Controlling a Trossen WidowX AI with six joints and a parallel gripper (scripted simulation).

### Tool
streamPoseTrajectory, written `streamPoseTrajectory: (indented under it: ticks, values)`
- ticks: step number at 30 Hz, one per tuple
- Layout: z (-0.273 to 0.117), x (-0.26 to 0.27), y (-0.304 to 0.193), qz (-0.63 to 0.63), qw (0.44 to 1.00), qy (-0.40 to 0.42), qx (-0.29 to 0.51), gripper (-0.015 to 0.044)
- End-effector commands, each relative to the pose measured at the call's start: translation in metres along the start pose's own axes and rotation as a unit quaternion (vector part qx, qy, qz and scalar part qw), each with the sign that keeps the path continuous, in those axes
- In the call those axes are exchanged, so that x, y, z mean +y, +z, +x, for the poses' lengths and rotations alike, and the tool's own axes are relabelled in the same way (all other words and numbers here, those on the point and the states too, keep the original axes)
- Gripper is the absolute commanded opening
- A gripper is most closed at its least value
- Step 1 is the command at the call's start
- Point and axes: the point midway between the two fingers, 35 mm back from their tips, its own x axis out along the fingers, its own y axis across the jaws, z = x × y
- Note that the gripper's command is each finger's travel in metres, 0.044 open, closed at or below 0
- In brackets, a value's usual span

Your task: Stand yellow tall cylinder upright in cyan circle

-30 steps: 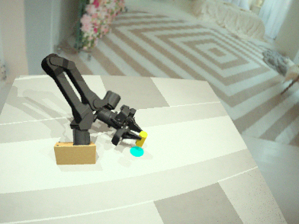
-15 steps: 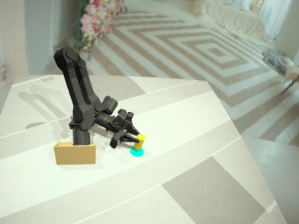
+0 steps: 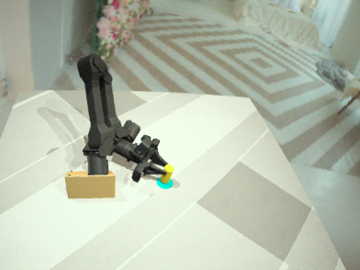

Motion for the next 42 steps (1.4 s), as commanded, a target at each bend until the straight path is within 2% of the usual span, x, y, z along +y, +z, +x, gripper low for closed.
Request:
streamPoseTrajectory:
  ticks: [1,18,29,42]
  values:
    - [0.002,-0.001,-0.004,0.001,1.000,-0.001,-0.001,0.0105]
    - [0.005,-0.002,-0.010,0.001,1.000,-0.001,0.000,0.0105]
    - [0.005,-0.002,-0.010,0.001,1.000,-0.001,0.000,0.0394]
    - [0.005,0.003,0.005,0.001,1.000,-0.002,0.002,0.0400]
